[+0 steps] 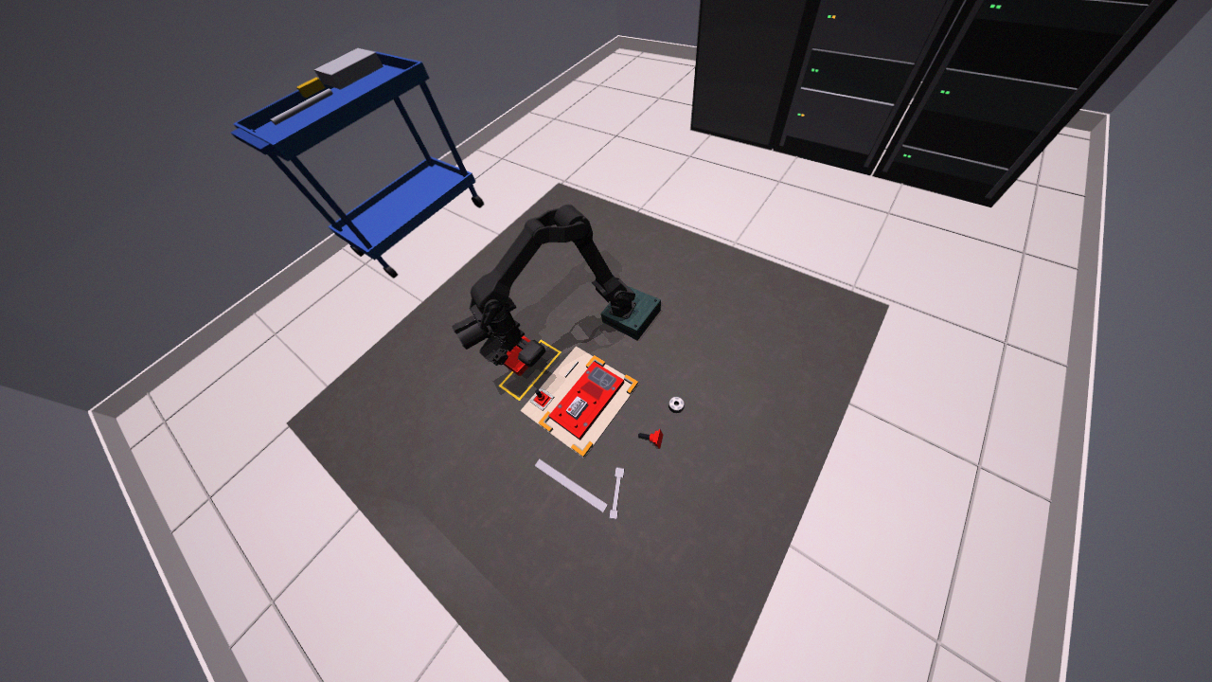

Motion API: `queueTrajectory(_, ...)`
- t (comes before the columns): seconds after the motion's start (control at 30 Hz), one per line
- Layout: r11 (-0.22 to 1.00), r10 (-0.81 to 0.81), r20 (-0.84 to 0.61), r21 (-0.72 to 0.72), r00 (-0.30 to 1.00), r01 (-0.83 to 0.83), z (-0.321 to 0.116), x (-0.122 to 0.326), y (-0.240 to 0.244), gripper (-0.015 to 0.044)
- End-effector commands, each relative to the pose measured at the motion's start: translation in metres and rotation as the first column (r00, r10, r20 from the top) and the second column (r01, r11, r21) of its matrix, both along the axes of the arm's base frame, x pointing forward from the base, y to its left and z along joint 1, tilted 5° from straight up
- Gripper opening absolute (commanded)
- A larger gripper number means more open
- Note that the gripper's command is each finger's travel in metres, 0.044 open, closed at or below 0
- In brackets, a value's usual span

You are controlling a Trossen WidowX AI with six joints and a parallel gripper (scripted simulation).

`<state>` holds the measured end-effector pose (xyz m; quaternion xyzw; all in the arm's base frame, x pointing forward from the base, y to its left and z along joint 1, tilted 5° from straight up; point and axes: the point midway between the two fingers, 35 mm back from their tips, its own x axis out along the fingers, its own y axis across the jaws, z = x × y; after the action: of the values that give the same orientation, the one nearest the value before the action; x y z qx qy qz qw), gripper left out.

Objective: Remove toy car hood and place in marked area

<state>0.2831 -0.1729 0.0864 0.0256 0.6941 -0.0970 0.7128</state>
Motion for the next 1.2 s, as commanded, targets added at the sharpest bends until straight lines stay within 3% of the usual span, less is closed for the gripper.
queueTrajectory(0.0, 1.0, 0.003, 0.001, 0.003, 1.0, -0.003, -0.003, 0.0, 0.0, 0.0)
queueTrajectory(1.17, 1.0, 0.003, 0.0, 0.003, 1.0, -0.003, -0.026, 0.0, -0.002, 0.0)
